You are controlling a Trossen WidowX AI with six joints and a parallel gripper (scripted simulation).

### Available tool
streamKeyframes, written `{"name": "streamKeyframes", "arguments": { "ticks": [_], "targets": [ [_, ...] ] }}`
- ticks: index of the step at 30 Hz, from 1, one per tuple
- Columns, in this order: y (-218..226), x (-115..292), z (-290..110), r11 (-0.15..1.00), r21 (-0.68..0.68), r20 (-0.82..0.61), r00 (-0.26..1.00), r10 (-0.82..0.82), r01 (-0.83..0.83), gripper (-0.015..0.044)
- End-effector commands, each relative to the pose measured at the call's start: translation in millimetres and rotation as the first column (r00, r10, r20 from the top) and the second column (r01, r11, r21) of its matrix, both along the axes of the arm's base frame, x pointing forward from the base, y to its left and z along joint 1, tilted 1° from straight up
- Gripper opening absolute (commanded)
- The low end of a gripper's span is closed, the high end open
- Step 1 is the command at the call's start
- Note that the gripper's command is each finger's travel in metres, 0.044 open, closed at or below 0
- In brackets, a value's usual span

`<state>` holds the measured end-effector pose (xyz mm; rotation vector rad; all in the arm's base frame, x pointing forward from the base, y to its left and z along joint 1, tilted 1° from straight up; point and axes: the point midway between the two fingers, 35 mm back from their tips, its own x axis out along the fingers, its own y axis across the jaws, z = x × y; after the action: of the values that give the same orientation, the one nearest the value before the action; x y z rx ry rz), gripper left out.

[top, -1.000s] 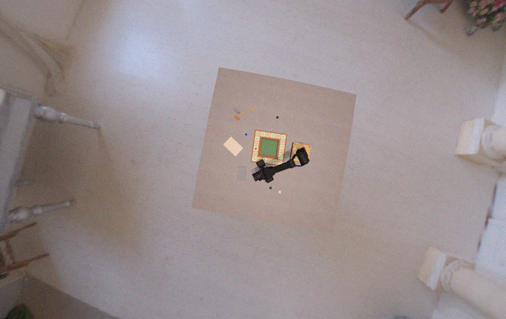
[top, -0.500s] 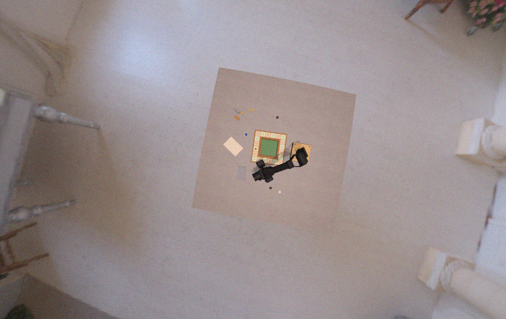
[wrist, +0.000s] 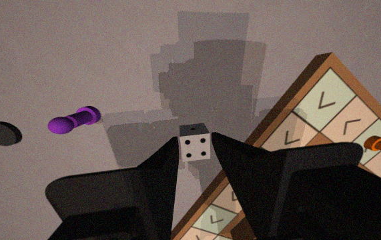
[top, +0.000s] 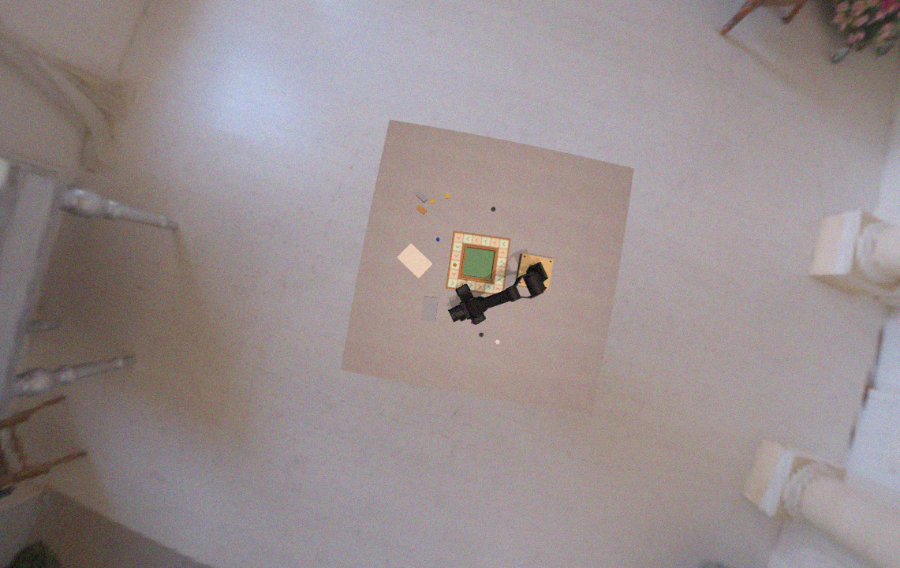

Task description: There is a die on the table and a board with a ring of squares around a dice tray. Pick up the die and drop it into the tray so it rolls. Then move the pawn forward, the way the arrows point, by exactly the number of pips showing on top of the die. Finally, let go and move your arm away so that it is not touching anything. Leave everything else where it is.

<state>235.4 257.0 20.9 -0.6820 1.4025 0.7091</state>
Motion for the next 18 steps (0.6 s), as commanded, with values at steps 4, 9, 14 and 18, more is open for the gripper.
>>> {"name": "streamKeyframes", "arguments": {
  "ticks": [4, 9, 14, 18],
  "targets": [
    [-0.2, -1.1, -2.2, 1.000, 0.000, -0.007, 1.000, -0.004, 0.004, 0.0084],
    [0.2, -0.3, 1.6, 1.000, 0.000, -0.006, 1.000, -0.004, 0.004, 0.0000],
    [1.4, 3.8, 30.6, 1.000, 0.000, -0.006, 1.000, -0.004, 0.004, 0.0000],
    [0.7, 5.5, 55.2, 1.000, 0.000, -0.006, 1.000, -0.004, 0.004, 0.0000]
  ]
}}
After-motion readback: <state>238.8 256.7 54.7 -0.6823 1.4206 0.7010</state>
